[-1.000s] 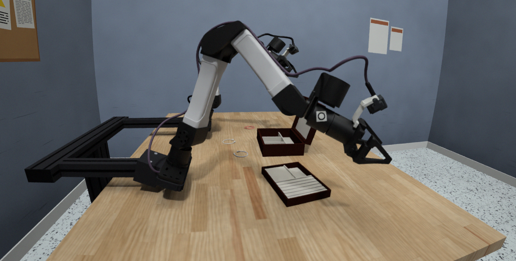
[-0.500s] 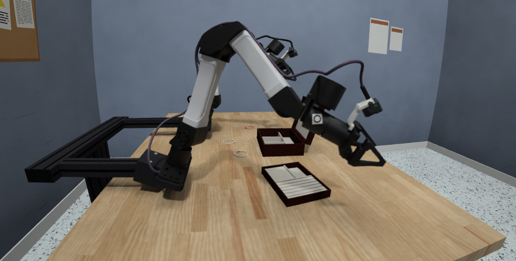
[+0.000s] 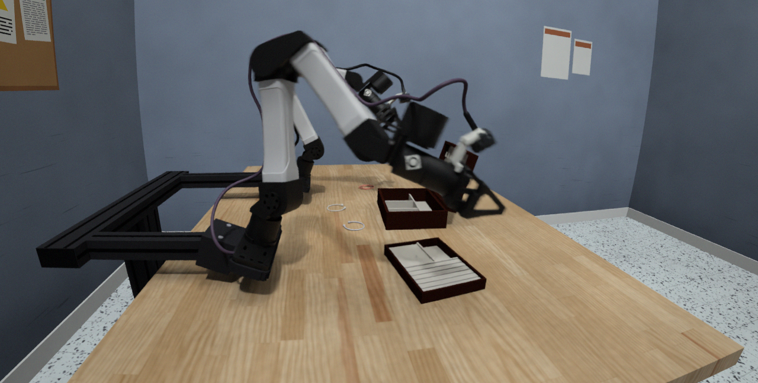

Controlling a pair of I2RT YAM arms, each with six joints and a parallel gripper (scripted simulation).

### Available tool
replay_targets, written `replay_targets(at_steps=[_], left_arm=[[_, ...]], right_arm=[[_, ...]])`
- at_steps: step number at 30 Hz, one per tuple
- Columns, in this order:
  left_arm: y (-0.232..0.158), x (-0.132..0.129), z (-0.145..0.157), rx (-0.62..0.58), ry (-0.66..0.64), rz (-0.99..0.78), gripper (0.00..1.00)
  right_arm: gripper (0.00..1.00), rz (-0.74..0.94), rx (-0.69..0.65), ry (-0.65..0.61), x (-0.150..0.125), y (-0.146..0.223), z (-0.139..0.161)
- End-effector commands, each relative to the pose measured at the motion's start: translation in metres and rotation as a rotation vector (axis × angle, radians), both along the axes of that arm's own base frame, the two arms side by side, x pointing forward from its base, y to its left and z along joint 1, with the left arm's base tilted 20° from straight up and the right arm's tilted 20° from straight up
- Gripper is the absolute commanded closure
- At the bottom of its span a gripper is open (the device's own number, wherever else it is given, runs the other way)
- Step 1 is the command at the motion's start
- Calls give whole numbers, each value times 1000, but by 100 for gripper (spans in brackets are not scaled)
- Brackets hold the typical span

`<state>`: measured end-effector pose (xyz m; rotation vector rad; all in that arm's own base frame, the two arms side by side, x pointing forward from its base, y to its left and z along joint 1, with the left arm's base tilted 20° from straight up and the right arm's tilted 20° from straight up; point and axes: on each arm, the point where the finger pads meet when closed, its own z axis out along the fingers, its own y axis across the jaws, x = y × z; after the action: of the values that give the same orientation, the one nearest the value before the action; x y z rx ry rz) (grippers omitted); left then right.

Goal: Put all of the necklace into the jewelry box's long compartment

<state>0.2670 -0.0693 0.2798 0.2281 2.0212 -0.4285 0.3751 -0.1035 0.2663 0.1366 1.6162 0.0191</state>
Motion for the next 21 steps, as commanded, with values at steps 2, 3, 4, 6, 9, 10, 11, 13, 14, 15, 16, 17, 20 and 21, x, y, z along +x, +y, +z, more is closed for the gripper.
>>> replay_targets(at_steps=[2, 3, 4, 6, 9, 10, 11, 13, 14, 15, 16, 17, 20, 21], left_arm=[[51, -27, -49, 27, 80, 212, 0], [60, -32, -60, 34, 93, 250, 0], [67, -36, -70, 34, 106, 280, 0], [82, -42, -87, 40, 130, 350, 0], [90, -45, -95, 43, 140, 384, 0], [97, -48, -103, 46, 150, 415, 0], [104, -50, -108, 50, 153, 445, 0], [117, -54, -120, 55, 164, 502, 0], [123, -55, -125, 59, 166, 528, 0], [128, -57, -129, 63, 171, 551, 0], [133, -58, -136, 67, 183, 568, 0], [137, -59, -140, 71, 194, 577, 0], [144, -60, -153, 93, 223, 578, 0], [146, -61, -157, 108, 229, 574, 0]], right_arm=[[0, 145, -74, -11, -41, 59, 0], [0, 163, -83, -10, -47, 69, -3], [0, 184, -94, -11, -54, 80, -5], [0, 220, -120, -15, -68, 100, -8], [0, 242, -133, -19, -75, 111, -9], [0, 263, -148, -22, -82, 121, -10], [0, 283, -161, -28, -88, 131, -11], [0, 320, -186, -42, -99, 149, -11], [0, 338, -198, -52, -104, 157, -10], [0, 354, -204, -68, -108, 165, -6], [0, 372, -210, -83, -112, 172, -3], [0, 385, -216, -94, -115, 178, 0], [0, 434, -231, -112, -126, 198, -1], [0, 453, -234, -121, -129, 205, 0]])
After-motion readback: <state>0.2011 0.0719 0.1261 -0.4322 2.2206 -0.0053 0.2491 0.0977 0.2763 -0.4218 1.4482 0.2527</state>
